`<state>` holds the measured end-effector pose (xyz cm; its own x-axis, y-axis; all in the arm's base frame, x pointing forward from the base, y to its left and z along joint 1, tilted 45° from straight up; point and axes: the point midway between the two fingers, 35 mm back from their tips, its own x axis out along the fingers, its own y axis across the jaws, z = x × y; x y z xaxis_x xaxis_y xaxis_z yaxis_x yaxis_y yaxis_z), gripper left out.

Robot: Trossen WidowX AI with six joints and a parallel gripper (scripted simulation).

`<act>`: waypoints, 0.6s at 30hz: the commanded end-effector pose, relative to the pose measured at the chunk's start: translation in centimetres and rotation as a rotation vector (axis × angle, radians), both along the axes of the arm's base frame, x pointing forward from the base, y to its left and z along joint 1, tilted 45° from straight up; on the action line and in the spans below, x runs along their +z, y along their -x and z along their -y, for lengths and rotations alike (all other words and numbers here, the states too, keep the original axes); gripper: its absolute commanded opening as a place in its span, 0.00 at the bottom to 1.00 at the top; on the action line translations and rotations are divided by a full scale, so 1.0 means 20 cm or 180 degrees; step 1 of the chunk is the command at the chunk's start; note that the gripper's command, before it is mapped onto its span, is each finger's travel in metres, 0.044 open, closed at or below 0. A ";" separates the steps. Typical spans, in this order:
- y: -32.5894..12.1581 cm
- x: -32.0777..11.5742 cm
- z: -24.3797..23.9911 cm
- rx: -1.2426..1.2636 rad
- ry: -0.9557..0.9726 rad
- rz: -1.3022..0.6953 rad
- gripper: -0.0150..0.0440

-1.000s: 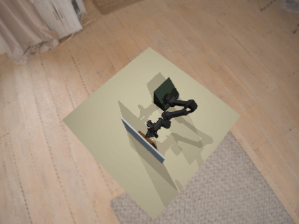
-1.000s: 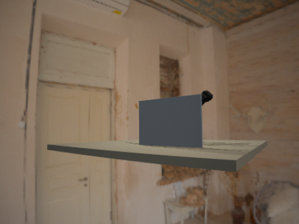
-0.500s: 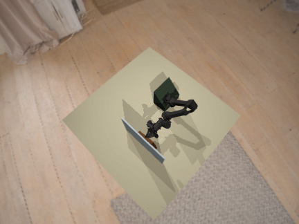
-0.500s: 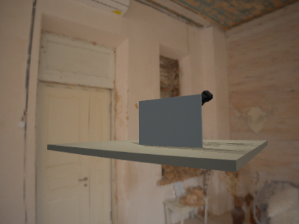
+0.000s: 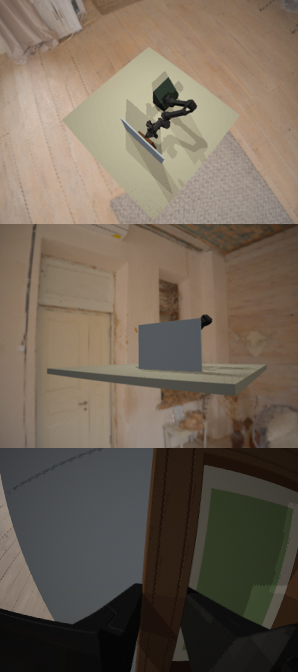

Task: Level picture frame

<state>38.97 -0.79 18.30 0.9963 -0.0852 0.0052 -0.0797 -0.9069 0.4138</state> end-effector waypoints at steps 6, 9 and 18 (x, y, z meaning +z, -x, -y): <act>0.00 0.00 0.00 -0.0034 0.0016 0.0016 0.25; 0.00 0.00 -0.01 -0.0034 0.0016 0.0016 0.25; 0.00 0.00 -0.01 -0.0024 -0.0001 0.0015 0.25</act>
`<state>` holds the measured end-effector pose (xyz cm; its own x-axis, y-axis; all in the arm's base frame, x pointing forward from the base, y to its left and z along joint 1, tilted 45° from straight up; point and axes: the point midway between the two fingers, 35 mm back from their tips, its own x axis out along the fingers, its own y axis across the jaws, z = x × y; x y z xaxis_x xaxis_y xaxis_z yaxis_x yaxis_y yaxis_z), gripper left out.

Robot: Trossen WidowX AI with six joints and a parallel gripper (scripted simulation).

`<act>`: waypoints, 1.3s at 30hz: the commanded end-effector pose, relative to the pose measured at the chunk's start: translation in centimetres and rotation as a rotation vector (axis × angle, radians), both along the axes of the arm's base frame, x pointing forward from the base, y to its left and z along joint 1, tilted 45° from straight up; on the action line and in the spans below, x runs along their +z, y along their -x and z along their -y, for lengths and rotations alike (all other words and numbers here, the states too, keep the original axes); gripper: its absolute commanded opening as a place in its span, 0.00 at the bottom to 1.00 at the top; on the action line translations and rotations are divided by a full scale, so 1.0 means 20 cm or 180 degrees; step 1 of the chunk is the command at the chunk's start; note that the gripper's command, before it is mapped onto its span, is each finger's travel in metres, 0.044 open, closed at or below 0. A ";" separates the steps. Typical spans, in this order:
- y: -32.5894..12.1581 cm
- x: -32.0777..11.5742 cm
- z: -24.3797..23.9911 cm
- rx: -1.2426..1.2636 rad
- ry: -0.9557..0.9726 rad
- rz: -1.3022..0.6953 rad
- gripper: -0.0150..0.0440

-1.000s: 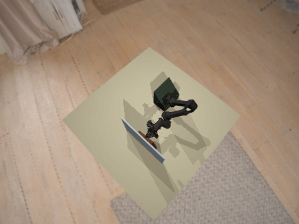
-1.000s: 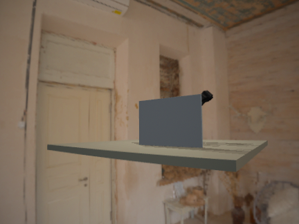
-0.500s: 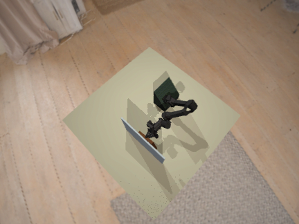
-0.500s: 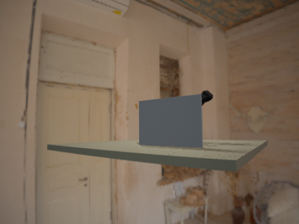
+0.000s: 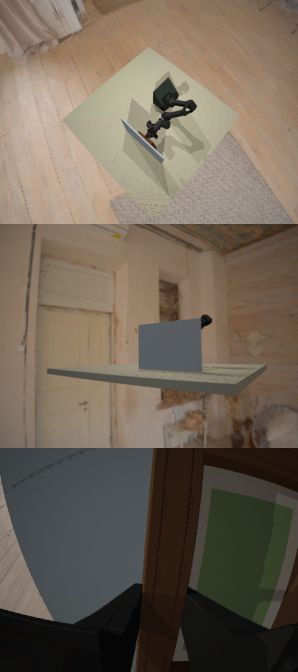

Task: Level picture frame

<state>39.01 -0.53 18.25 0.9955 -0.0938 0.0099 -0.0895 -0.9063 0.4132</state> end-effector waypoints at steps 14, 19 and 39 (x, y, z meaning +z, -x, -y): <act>0.00 0.00 0.00 0.0000 0.0016 -0.0001 0.25; 0.00 0.00 0.00 -0.0003 0.0232 -0.0021 0.25; 0.00 0.00 -0.01 -0.0006 0.0547 -0.0051 0.25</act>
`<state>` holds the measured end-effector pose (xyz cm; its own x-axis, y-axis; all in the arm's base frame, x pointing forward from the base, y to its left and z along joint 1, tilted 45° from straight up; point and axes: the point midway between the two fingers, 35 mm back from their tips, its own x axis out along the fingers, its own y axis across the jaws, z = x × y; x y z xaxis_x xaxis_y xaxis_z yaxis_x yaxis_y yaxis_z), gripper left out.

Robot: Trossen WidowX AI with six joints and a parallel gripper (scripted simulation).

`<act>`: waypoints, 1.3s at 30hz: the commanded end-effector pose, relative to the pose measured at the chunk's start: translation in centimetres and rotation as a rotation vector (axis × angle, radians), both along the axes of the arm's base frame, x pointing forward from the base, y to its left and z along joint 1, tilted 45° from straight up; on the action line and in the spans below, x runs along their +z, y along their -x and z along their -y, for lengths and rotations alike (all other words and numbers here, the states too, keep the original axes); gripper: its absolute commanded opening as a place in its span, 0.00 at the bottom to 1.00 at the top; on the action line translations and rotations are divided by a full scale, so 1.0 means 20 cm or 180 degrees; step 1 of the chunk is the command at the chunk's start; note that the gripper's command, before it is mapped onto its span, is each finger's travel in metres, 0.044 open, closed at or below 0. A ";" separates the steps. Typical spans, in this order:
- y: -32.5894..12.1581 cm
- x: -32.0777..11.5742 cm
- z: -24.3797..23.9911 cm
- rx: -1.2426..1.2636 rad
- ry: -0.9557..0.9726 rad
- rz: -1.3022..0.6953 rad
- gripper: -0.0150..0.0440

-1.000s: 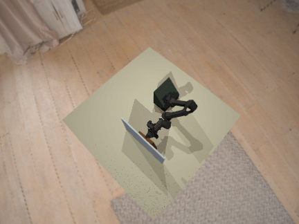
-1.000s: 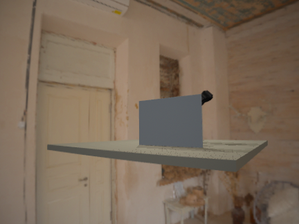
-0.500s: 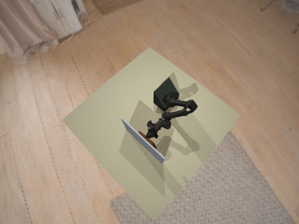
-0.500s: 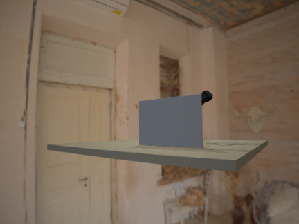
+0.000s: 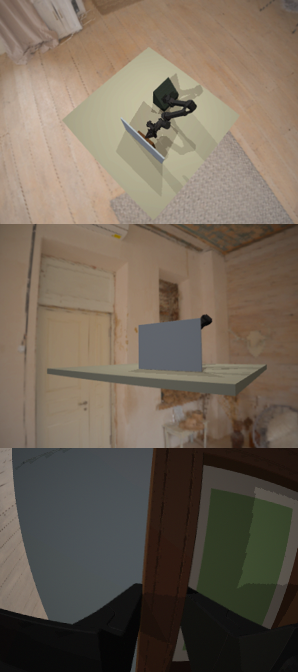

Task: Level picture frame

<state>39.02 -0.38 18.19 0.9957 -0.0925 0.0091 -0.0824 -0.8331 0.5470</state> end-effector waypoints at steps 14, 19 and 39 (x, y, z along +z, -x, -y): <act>0.00 0.00 -0.01 -0.0008 0.0295 -0.0026 0.25; 0.00 0.00 -0.01 -0.0008 0.0378 -0.0033 0.25; 0.00 0.00 -0.01 -0.0012 0.0704 -0.0065 0.25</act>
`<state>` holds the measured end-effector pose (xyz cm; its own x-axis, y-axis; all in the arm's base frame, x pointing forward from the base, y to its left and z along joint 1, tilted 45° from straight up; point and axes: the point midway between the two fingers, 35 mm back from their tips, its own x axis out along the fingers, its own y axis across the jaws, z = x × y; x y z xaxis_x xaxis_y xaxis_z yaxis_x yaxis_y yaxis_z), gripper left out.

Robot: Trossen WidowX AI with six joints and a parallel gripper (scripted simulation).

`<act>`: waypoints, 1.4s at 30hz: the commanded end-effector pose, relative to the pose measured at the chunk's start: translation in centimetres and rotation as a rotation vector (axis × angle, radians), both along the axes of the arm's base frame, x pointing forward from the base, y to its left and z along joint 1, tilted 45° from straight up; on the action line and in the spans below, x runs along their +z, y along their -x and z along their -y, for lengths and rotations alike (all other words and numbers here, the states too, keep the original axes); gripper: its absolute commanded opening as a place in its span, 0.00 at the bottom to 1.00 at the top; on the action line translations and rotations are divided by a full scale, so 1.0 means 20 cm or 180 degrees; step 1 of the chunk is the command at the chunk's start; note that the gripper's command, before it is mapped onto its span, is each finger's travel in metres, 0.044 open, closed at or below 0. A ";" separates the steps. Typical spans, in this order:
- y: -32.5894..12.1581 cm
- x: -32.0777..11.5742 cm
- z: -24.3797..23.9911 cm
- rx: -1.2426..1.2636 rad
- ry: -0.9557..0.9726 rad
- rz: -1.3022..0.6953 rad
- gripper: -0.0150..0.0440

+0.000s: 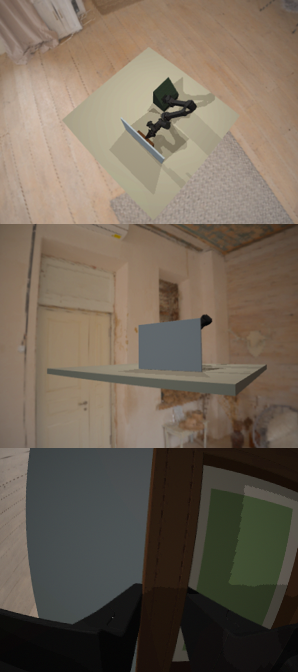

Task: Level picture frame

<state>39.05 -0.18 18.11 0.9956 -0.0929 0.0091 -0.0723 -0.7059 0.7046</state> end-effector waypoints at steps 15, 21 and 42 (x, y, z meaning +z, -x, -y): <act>0.03 0.01 -0.01 0.0000 -0.0061 0.0005 0.69; 0.28 0.04 -0.04 0.0000 -0.0605 0.0049 0.69; 0.66 0.15 0.17 -0.0001 -0.1433 0.0113 0.69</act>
<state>27.09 -2.90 20.76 0.9947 -0.1021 0.0098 -0.0988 -0.9280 0.3592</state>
